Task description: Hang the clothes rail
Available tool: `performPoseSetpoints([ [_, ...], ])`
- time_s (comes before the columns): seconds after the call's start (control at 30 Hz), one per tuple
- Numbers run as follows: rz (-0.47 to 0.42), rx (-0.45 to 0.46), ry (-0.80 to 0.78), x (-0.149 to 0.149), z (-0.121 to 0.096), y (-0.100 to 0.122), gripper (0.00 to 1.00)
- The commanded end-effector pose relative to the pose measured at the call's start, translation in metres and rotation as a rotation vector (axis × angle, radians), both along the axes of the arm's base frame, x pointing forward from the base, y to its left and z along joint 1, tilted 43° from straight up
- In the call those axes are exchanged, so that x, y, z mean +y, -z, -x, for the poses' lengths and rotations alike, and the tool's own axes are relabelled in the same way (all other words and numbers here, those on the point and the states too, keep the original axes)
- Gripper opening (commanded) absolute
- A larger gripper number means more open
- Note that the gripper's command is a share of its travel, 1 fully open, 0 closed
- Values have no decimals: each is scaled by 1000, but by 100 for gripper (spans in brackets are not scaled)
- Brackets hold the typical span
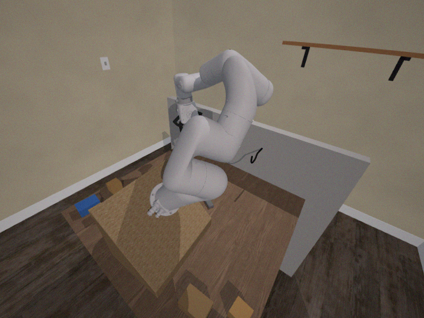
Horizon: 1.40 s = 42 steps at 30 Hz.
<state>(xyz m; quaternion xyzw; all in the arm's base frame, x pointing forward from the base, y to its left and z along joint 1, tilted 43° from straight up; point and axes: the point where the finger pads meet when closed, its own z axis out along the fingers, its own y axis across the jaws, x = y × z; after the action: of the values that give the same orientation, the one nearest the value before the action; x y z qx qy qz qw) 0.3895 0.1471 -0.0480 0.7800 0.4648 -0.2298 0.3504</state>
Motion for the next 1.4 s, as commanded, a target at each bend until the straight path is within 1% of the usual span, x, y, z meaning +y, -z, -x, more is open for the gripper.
performPoseSetpoints([
  [0.0, -50, -22, 31, -11, 16, -10, 100],
  [0.07, -50, -22, 31, -12, 18, -10, 100],
  [0.1, -71, -32, 54, -15, 22, -12, 100],
  [0.17, -76, -35, 60, -21, 29, -15, 100],
  [0.23, -76, -35, 60, -22, 32, -16, 100],
  [0.27, -95, -47, 84, -25, 35, -18, 100],
  [0.33, -95, -47, 84, -25, 35, -18, 100],
  [0.43, -99, -50, 89, -33, 46, -22, 100],
  [0.53, -120, -66, 118, -35, 49, -23, 100],
  [0.83, -120, -66, 118, -43, 61, -27, 100],
  [1.23, -120, -66, 118, -44, 62, -27, 100],
  [1.37, -120, -66, 118, -48, 62, -22, 100],
])
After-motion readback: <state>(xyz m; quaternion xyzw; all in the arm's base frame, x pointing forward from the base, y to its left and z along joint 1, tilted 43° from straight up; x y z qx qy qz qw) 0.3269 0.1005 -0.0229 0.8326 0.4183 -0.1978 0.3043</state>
